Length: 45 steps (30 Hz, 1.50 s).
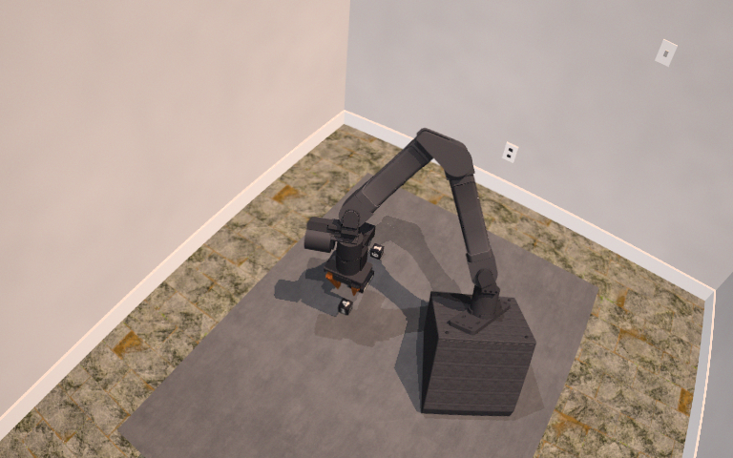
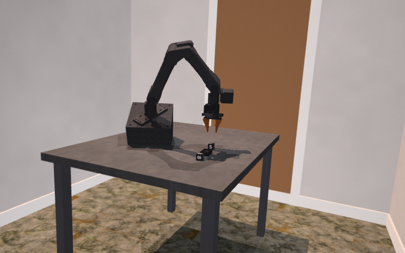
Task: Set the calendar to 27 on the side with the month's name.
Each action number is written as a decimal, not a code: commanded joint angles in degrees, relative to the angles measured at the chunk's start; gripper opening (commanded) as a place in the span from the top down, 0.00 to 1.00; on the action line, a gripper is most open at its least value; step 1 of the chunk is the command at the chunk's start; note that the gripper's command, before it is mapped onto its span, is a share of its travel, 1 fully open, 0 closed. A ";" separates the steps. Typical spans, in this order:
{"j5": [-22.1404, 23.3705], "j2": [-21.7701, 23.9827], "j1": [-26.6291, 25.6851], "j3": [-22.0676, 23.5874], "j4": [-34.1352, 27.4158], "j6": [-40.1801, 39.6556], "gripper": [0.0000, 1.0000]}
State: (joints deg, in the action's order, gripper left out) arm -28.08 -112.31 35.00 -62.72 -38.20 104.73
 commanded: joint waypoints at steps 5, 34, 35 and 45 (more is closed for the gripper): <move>-0.28 0.10 0.14 -0.01 0.34 0.02 0.55; -0.14 -3.78 -2.36 1.79 7.36 -2.80 0.55; -0.14 -3.99 -2.48 1.87 7.71 -2.95 0.55; -0.08 -5.51 -3.35 2.29 10.12 -3.93 0.55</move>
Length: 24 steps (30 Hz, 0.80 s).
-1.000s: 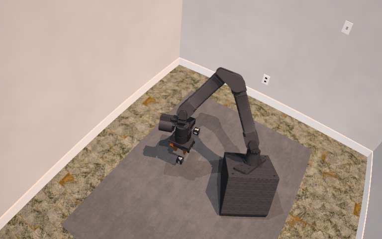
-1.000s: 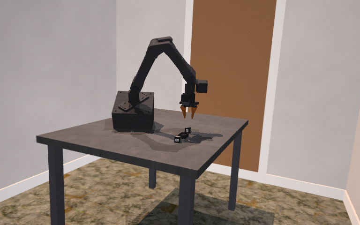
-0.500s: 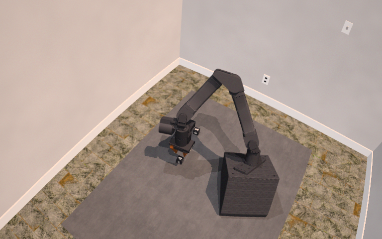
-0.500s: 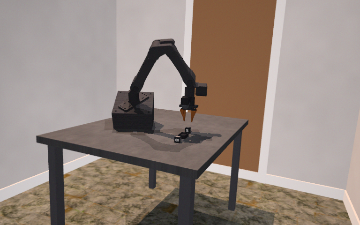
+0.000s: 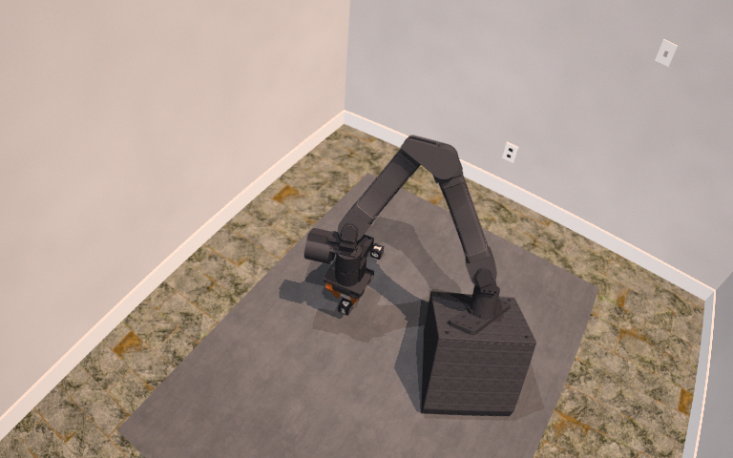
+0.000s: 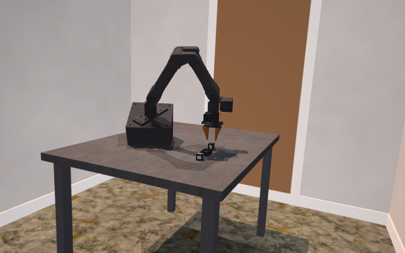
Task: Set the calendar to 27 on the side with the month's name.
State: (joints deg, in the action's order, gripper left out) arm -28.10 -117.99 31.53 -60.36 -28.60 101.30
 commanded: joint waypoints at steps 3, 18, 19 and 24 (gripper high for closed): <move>-0.04 -0.25 -0.11 0.03 1.17 -0.76 0.55; -0.01 -0.93 -0.48 0.17 2.18 -1.18 0.55; -0.01 -0.93 -0.48 0.17 2.18 -1.18 0.55; -0.01 -0.93 -0.48 0.17 2.18 -1.18 0.55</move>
State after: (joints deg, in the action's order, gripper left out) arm -28.08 -119.17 30.87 -60.12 -26.46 100.27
